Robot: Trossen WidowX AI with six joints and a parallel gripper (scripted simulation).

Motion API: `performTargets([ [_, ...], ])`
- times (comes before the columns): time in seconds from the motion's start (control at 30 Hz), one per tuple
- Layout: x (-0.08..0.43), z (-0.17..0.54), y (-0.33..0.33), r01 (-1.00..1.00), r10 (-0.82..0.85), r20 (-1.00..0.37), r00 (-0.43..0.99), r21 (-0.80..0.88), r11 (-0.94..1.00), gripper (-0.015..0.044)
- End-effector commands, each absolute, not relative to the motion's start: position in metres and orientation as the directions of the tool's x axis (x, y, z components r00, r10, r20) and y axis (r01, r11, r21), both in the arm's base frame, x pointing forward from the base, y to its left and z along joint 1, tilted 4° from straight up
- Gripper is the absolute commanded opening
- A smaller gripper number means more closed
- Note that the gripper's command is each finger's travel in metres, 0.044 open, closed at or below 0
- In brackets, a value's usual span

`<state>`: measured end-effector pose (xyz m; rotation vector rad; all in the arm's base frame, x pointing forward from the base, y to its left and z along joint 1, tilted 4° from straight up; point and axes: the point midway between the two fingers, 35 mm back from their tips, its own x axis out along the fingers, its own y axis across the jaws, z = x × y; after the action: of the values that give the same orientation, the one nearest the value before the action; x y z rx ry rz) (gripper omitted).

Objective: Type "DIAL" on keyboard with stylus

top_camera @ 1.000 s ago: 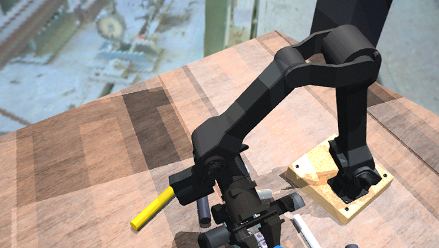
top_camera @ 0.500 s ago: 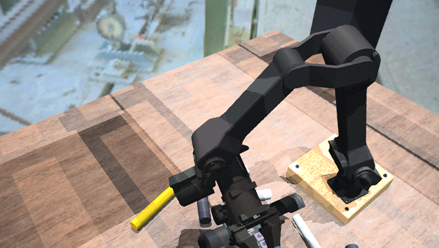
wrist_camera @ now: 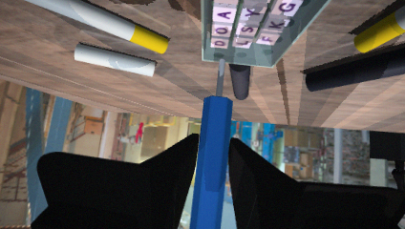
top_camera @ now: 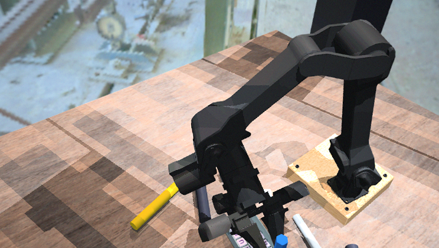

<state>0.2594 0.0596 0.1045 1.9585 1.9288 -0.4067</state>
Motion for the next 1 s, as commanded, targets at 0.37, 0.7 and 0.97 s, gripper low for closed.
performTargets([
  [0.37,0.243,0.111,0.09,0.998,0.894,-0.446,0.026,0.057,0.0,0.0],
  [0.7,0.242,0.091,0.093,0.998,0.895,-0.446,0.025,0.057,0.0,0.0],
  [0.97,0.243,0.089,0.093,0.998,0.895,-0.446,0.025,0.057,0.0,0.0081],
])
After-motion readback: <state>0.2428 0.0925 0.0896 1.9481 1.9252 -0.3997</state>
